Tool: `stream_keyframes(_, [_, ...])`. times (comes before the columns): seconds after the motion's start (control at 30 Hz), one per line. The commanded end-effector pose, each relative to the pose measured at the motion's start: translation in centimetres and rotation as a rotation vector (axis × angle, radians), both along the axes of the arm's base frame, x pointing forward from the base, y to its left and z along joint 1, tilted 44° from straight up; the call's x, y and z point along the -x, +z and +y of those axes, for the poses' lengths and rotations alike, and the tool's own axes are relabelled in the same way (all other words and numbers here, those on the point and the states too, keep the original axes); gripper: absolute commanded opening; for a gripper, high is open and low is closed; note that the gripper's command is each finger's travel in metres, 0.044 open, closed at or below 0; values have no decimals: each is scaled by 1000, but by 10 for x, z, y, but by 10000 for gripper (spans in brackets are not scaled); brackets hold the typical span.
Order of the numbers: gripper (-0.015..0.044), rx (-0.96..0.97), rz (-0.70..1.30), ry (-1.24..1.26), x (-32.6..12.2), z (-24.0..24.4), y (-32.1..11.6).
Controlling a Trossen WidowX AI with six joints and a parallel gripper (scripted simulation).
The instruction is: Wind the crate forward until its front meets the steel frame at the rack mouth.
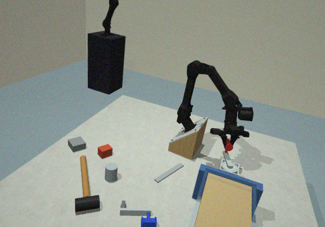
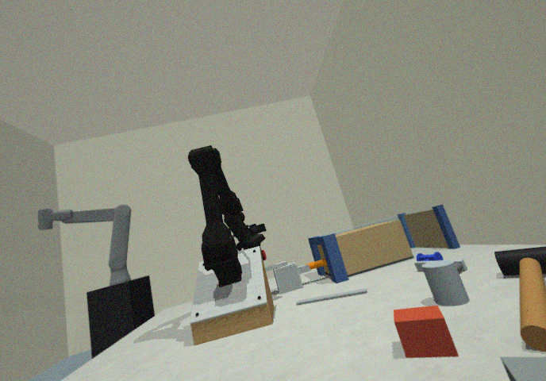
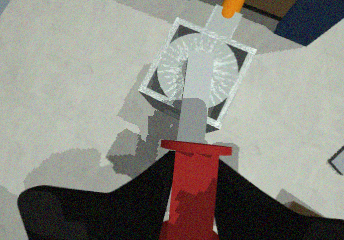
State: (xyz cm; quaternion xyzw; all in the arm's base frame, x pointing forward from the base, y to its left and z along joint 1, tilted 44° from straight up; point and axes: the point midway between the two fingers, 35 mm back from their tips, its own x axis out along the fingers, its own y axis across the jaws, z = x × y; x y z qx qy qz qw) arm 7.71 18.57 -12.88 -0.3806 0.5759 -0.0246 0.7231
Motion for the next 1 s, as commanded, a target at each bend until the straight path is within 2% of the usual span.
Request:
stream_keyframes(0.0, [0, 31, -13, 6, -7, -14, 9])
stream_keyframes(0.43, [0, 32, -14, 6, -20, -26, 19])
stream_keyframes(0.5, [0, 2, 8, -3, -12, -15, 13])
stream_keyframes(0.97, [368, 2, 7, -4, -13, -16, 13])
